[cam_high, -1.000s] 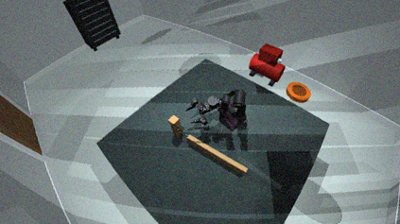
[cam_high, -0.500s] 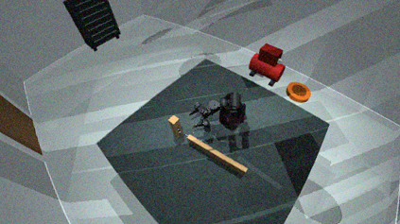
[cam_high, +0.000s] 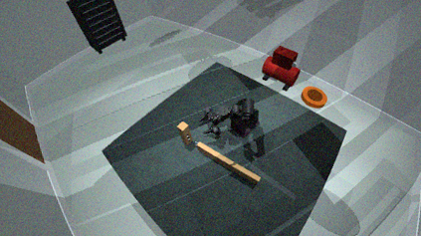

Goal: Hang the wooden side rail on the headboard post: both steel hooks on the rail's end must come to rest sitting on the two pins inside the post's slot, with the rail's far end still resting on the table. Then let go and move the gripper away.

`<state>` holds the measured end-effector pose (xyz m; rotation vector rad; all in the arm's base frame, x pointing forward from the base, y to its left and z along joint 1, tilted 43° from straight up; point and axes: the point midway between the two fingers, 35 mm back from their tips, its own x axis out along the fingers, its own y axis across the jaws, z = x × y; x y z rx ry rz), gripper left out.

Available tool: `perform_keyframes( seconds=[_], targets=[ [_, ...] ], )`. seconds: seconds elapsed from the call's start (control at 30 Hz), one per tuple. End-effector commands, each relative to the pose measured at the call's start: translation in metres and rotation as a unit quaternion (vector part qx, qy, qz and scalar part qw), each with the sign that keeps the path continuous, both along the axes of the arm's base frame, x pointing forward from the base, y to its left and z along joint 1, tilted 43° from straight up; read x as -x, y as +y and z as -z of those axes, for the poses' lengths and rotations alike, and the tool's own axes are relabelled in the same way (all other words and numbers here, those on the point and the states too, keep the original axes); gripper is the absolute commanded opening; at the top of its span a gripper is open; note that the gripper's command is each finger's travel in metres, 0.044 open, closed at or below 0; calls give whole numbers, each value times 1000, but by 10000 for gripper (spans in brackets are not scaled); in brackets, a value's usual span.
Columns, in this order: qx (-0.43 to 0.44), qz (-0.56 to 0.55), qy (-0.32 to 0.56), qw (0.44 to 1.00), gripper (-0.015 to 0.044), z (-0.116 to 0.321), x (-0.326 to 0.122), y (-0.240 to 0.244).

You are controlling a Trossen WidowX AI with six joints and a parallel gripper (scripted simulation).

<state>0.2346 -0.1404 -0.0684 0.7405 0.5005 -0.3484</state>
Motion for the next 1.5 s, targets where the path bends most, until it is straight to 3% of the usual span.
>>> perform_keyframes(
  seconds=[0.0, 0.37, 0.73, 1.47],
  targets=[
    [-13, 15, 20, 1000, 440, 1, -14, -10],
    [-66, 61, 119, 989, 440, -10, -45, -21],
    [-84, 107, 220, 966, 440, -62, -53, -9],
    [-84, 110, 226, 964, 440, -66, -52, -8]
  ],
)
